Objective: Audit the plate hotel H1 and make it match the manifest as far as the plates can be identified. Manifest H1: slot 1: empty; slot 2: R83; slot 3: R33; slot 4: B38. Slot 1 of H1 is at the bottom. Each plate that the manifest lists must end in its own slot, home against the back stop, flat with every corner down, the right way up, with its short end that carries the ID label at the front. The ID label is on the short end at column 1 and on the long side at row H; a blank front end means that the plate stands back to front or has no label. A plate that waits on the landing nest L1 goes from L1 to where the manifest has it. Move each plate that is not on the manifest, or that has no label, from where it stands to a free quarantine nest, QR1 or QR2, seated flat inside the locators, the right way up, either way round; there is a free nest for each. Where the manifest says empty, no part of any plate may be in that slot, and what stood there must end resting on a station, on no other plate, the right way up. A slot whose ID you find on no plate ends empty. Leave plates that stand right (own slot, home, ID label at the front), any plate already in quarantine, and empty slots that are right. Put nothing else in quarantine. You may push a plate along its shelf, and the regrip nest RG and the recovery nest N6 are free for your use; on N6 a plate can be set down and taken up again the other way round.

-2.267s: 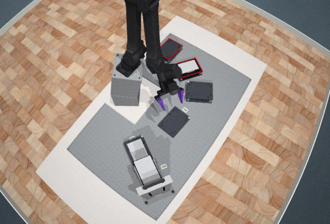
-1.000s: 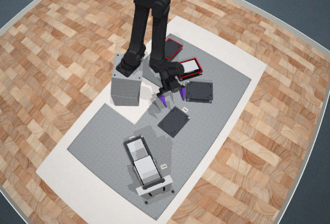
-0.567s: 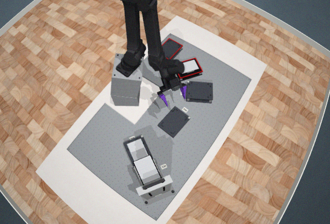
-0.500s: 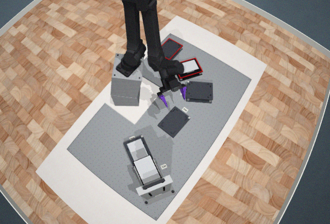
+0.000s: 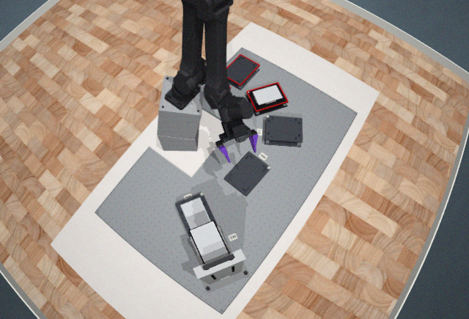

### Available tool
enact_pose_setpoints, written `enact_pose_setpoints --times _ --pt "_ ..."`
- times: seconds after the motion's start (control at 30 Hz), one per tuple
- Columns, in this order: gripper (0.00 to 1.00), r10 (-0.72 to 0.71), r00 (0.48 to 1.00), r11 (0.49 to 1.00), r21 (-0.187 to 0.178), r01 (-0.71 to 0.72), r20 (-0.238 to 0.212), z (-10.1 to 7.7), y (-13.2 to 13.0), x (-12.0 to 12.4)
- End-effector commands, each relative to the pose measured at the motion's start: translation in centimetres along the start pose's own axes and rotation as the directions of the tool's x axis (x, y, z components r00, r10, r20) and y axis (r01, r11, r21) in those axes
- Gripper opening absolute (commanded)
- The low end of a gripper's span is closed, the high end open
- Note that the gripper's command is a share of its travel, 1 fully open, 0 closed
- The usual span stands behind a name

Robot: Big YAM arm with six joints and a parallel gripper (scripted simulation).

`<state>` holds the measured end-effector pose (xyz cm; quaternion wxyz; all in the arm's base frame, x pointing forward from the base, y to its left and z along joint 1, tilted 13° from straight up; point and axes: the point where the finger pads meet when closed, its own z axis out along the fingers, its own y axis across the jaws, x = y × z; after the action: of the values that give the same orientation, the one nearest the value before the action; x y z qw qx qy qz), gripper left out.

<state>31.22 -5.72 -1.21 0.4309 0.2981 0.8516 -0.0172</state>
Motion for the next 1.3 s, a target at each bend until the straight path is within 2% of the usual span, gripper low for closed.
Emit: enact_pose_setpoints --times 0.0,0.63,0.7,1.2,1.27 --pt "1.0 -0.025 0.999 1.0 -0.003 0.025 0.042 0.8 -0.3 -1.9" --pt "1.0 -0.032 0.998 0.999 0.002 0.032 0.047 2.7 -5.5 -4.1" --pt "1.0 -0.032 0.998 0.999 0.002 0.032 0.047 2.7 -5.5 -4.1" --pt "1.0 -0.038 0.998 0.999 0.007 0.038 0.046 3.7 -10.5 -5.4" --pt "1.0 -0.038 0.998 0.999 0.007 0.038 0.046 3.7 -10.5 -5.4"
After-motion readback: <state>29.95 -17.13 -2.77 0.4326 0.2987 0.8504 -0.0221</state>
